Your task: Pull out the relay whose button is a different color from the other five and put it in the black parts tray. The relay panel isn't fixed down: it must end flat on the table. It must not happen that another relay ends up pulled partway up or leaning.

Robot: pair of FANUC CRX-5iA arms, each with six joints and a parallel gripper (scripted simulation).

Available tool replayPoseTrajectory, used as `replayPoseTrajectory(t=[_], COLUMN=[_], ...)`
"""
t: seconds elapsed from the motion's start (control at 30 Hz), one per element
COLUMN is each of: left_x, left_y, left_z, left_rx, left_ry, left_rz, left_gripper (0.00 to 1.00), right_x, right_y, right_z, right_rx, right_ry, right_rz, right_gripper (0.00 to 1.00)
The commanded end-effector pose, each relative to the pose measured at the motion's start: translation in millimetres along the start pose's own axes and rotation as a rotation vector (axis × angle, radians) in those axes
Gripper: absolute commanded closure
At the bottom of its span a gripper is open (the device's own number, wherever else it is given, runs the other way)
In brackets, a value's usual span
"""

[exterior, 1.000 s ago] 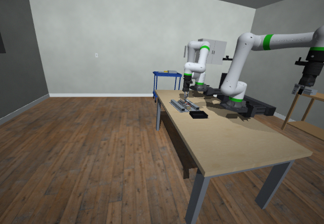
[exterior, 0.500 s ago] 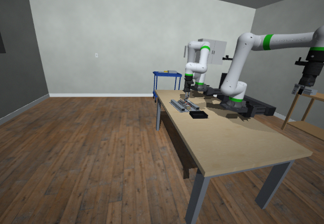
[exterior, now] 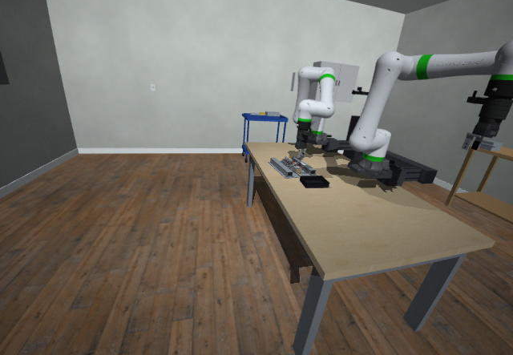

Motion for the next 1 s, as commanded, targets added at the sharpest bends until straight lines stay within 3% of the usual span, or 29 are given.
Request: replayPoseTrajectory(t=[0.0,0.63,0.97], left_x=[-0.2,-0.2,-0.2], left_y=[-0.1,-0.1,-0.1], left_z=[-0.9,-0.9,-0.9], left_rx=[0.000,0.000,0.000], left_ry=[-0.002,-0.002,-0.002], left_rz=[0.000,0.000,0.000], left_gripper=[0.00,0.00,0.00], right_x=[18.6,114.2,145.7], right_y=[-3.7,-27.6,-35.5], right_z=[-0.8,-0.9,-0.9], right_rx=[-0.001,-0.001,-0.001], right_ry=[0.001,0.001,0.001], right_rz=[0.000,0.000,0.000], right_gripper=[1.00,1.00,1.00])
Point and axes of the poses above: on each arm, the point where the finger pads meet when closed, its own z axis out along the fingers, its own y axis across the jaws, x = y × z, the point moved 2 cm from there along -z, back along the fingers, and after that the axes turned 10 degrees about z, right-handed, at the moved point
